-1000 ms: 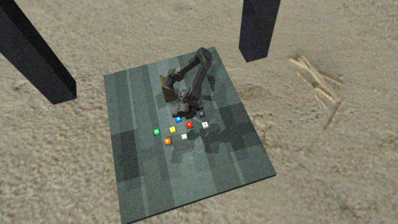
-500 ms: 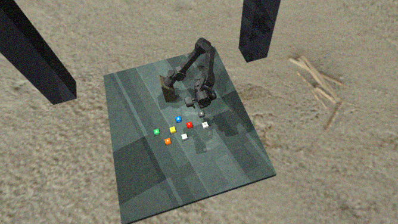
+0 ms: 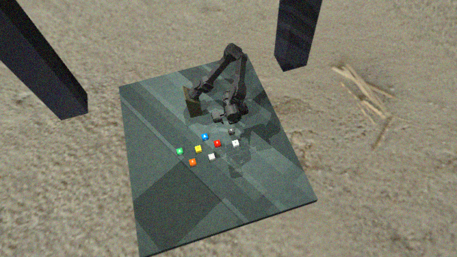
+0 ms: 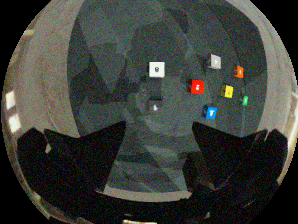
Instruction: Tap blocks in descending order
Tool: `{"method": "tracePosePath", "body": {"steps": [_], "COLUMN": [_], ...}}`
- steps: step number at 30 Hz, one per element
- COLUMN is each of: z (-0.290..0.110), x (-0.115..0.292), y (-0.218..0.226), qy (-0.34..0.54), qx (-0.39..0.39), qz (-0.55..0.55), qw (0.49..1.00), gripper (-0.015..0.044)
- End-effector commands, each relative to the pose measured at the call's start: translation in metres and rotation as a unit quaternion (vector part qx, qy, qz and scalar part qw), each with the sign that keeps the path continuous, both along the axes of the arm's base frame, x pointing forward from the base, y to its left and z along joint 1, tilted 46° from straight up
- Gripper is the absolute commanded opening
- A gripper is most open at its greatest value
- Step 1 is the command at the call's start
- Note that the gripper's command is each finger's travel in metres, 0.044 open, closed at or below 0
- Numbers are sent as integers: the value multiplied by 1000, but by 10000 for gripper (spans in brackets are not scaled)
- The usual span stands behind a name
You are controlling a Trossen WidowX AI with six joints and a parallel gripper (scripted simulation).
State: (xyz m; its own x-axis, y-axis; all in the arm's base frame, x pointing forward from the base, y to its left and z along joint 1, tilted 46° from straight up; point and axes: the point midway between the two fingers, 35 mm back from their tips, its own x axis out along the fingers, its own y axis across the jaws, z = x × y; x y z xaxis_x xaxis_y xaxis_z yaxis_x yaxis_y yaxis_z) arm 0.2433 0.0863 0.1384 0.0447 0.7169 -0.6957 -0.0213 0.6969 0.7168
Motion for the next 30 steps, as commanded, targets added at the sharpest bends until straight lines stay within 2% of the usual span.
{"method": "tracePosePath", "body": {"steps": [1,4,11,30], "z": [0,1,-3,-3], "x": [-1,6,75,77], "y": [1,0,-7,-8], "qy": [3,3,1,1], "qx": [1,1,1,1], "qz": [-1,-1,-1,-1], "qw": [1000,1000,1000,1000], "gripper": [400,400,400,400]}}
